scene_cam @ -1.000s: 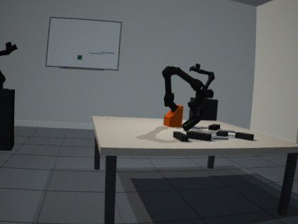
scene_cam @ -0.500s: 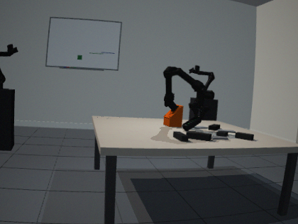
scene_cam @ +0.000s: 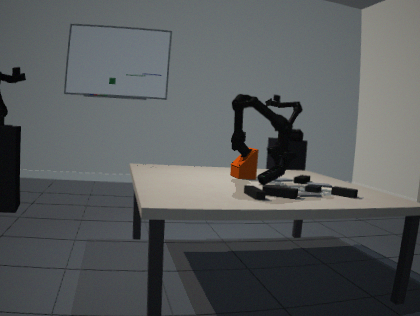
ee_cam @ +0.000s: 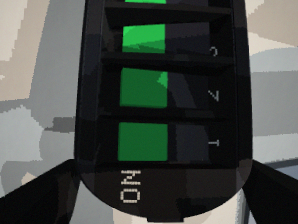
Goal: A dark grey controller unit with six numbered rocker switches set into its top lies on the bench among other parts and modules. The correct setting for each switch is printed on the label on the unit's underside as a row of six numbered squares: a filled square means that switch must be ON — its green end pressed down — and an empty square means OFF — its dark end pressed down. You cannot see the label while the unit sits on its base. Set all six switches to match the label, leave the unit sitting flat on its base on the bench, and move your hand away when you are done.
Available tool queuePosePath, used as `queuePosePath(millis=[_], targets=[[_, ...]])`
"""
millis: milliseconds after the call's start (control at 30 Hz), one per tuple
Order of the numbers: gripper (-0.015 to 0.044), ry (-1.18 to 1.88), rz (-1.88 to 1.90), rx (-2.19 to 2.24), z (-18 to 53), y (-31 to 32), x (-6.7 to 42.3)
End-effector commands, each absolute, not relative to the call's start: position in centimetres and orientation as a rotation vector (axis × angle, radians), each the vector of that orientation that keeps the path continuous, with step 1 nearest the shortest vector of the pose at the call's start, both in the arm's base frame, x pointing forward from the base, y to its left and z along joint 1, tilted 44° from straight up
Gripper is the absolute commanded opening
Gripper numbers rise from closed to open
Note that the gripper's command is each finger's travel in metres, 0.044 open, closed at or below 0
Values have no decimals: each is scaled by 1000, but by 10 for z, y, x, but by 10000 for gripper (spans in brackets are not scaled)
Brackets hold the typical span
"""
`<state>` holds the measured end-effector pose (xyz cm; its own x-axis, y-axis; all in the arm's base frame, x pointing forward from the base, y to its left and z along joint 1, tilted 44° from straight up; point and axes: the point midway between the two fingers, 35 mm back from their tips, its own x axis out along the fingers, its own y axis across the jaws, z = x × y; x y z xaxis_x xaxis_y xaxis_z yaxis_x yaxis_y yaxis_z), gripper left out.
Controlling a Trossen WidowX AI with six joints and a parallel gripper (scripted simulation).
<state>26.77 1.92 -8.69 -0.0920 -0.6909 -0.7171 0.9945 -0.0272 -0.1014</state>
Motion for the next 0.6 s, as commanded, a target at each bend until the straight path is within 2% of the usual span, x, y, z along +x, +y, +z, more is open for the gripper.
queuePosePath(millis=[0,567], targets=[[337,704,-1546,576,-91,20,266],[336,704,-1546,576,-104,18,265]])
